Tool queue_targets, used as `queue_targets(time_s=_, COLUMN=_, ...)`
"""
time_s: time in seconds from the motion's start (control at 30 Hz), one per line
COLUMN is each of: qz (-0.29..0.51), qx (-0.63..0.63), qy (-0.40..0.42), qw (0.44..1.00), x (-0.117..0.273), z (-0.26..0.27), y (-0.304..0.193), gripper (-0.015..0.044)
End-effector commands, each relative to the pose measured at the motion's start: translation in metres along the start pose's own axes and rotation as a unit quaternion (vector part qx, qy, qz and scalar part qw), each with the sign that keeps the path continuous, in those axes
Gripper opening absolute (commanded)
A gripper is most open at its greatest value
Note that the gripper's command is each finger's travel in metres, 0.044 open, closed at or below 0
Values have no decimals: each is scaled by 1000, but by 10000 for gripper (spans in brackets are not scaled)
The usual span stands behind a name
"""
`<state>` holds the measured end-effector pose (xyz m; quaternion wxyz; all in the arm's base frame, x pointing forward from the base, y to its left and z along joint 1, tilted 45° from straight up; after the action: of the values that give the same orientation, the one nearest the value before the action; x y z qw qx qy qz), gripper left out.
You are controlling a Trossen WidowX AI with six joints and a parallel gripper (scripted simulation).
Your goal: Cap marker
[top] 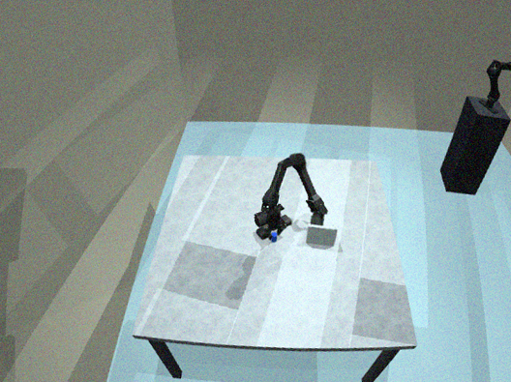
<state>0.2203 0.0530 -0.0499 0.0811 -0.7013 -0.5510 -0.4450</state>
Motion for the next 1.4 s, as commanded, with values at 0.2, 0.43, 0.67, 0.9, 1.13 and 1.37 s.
queue_targets(time_s=0.2, qz=-1, qx=3, qy=-2, qw=1000, x=-14, z=-2, y=0, gripper=246)
queue_targets(time_s=0.43, qz=-1, qx=3, qy=-2, qw=1000, x=-14, z=-2, y=0, gripper=121)
queue_targets(time_s=0.67, qz=-1, qx=3, qy=-2, qw=1000, x=-14, z=-2, y=0, gripper=54)
queue_targets(time_s=0.9, qz=-1, qx=3, qy=-1, qw=1000, x=5, z=0, y=0, gripper=0)
queue_targets(time_s=1.13, qz=-1, qx=4, qy=-1, qw=1000, x=26, z=0, y=0, gripper=0)
queue_targets(time_s=1.37, qz=-1, qx=3, qy=-2, qw=1000, x=46, z=-1, y=-1, gripper=0)
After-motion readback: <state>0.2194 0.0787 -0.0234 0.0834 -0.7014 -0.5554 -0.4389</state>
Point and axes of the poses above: the point midway between the two fingers, 35 mm back from their tips, its own x axis back along the fingers, its own z axis across the jaws, y = z × x, the point moved 2 cm from there along x, back along the fingers, and after that the axes turned 14 degrees about x, right-handed, at the moved point
